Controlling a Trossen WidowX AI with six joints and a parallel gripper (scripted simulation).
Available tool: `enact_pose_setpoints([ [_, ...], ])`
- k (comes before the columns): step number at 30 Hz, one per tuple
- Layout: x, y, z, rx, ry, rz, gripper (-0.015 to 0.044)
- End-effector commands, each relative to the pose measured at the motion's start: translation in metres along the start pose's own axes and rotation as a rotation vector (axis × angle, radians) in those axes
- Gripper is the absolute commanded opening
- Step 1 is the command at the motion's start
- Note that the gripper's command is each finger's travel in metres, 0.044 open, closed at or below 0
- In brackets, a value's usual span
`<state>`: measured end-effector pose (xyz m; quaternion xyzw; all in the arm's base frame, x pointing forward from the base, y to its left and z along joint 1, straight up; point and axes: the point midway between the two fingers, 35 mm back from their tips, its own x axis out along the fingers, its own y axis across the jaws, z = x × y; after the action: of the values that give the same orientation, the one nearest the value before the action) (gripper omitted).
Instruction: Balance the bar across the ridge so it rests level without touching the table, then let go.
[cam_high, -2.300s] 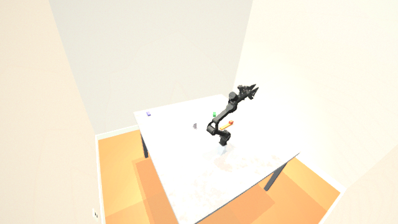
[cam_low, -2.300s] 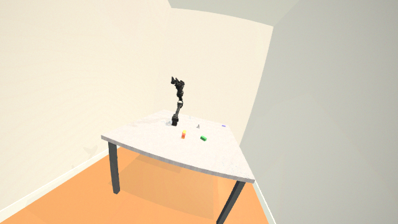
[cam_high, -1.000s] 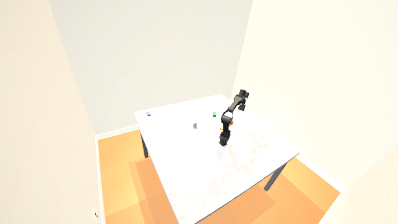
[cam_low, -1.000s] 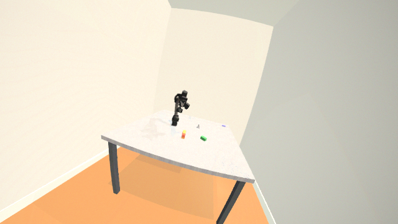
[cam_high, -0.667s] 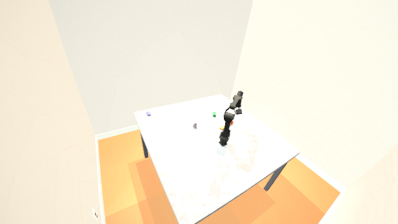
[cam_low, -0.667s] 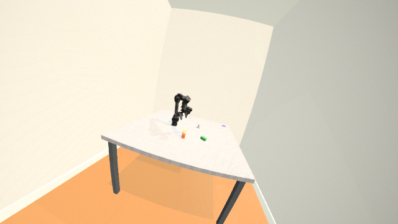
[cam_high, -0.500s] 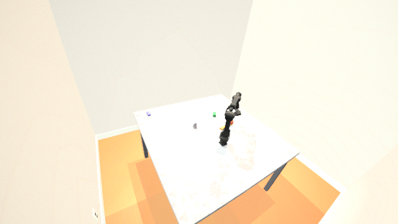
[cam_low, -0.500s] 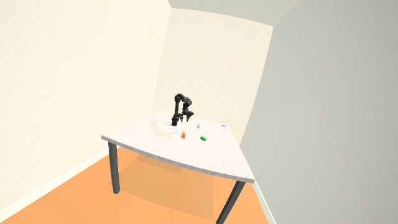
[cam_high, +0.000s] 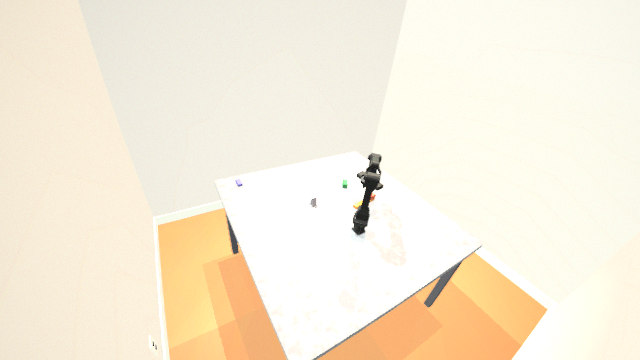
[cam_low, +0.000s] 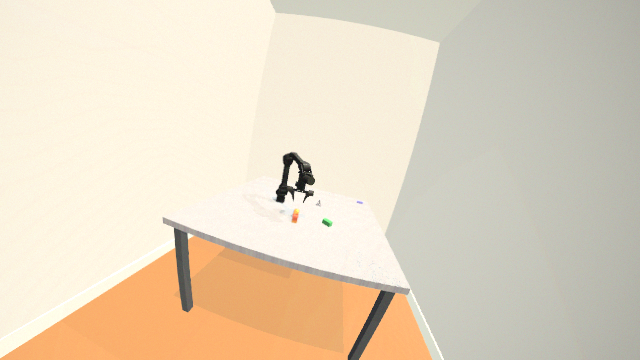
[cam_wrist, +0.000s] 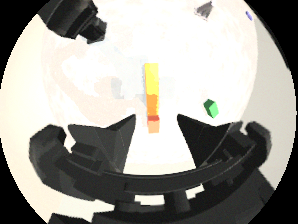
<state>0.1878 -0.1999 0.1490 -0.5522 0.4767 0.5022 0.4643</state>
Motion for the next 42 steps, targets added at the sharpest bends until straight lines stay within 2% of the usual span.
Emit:
enact_pose_setpoints([
  [1, 0.003, -0.001, 0.006, -0.045, -0.042, 0.015, 0.0315],
  [7, 0.01, -0.001, 0.006, -0.045, -0.042, 0.015, 0.0315],
  [17, 0.074, 0.0, 0.009, -0.045, -0.042, 0.015, 0.0315],
  [42, 0.101, 0.001, 0.01, -0.045, -0.042, 0.015, 0.0315],
])
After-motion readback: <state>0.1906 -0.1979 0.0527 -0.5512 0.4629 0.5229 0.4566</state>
